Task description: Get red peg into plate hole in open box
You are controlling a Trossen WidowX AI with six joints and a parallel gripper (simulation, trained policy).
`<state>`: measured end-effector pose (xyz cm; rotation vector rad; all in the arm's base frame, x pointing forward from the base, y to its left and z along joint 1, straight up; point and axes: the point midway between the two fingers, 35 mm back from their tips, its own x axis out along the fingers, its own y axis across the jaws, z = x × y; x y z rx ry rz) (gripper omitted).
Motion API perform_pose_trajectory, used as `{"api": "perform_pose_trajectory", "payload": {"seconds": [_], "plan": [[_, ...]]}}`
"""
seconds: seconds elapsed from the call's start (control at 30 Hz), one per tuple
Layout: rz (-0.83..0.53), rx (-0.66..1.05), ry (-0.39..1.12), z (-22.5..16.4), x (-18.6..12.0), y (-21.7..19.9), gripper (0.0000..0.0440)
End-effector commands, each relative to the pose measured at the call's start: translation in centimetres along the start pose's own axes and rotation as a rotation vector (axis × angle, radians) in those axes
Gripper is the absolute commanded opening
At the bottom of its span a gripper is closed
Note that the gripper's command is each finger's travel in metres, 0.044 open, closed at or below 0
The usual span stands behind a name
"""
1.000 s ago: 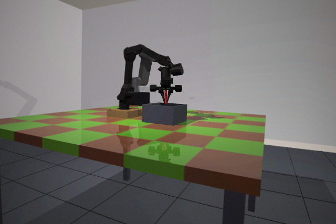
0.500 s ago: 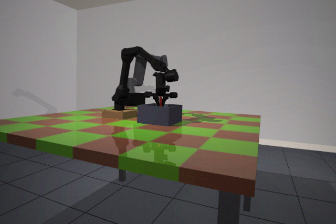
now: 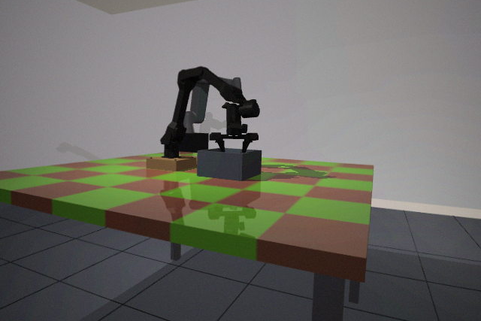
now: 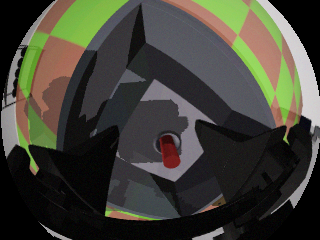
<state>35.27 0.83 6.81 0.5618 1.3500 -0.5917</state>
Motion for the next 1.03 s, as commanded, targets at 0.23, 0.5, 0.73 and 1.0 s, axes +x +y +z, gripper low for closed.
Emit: {"api": "perform_pose_trajectory", "payload": {"seconds": [0.23, 0.5, 0.73, 1.0], "plan": [[0.081, -0.017, 0.039, 2.5, -2.2, 3.1, 0.0440], [0.147, -0.033, 0.044, 3.5, -3.7, 5.7, 0.0440], [0.197, -0.046, 0.036, 4.1, -4.8, 7.5, 0.0440], [0.199, -0.047, 0.035, 4.2, -4.8, 7.6, 0.0440]]}}
